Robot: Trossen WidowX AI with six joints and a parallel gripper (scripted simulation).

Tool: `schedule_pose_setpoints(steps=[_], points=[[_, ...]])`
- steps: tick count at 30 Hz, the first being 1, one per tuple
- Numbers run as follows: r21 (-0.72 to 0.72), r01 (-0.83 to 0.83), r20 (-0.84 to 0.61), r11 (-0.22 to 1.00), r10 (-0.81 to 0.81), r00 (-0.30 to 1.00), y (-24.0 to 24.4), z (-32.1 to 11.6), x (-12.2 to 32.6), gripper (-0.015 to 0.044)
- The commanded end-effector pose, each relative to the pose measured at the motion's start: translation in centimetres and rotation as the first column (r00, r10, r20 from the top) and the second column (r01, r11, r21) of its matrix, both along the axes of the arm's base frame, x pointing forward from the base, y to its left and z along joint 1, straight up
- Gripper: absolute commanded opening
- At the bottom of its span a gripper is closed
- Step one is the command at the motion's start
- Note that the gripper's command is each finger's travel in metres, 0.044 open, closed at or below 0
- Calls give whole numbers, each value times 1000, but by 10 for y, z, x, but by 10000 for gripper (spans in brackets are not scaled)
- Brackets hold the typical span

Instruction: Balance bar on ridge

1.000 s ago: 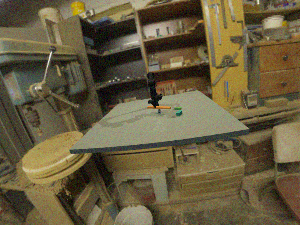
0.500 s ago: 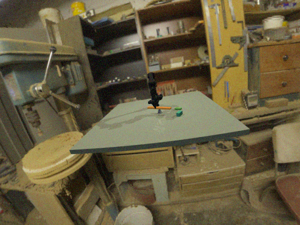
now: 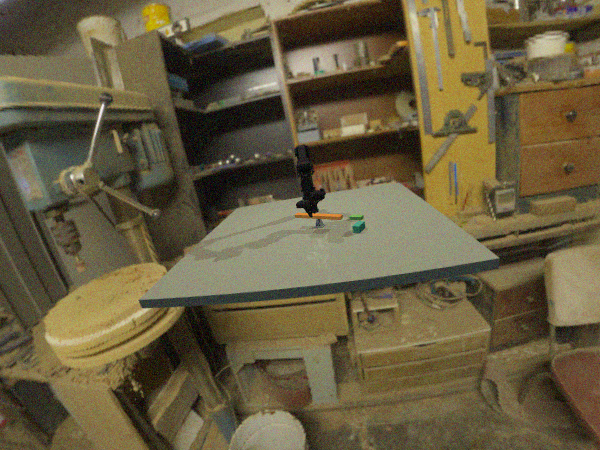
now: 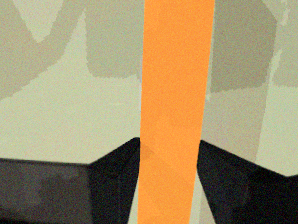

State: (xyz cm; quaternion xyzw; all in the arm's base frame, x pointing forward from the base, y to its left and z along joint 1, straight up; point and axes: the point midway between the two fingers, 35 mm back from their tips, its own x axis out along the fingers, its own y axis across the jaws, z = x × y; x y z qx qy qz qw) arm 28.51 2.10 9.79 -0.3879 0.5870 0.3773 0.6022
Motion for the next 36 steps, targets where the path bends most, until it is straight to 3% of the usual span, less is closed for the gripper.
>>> schedule_pose_setpoints(steps=[1, 36], points=[[3, 1, -1, 1000, -1, 1000, 1, -1, 0, 0], [3, 1, -1, 1000, -1, 1000, 0, -4, 0, 0]])
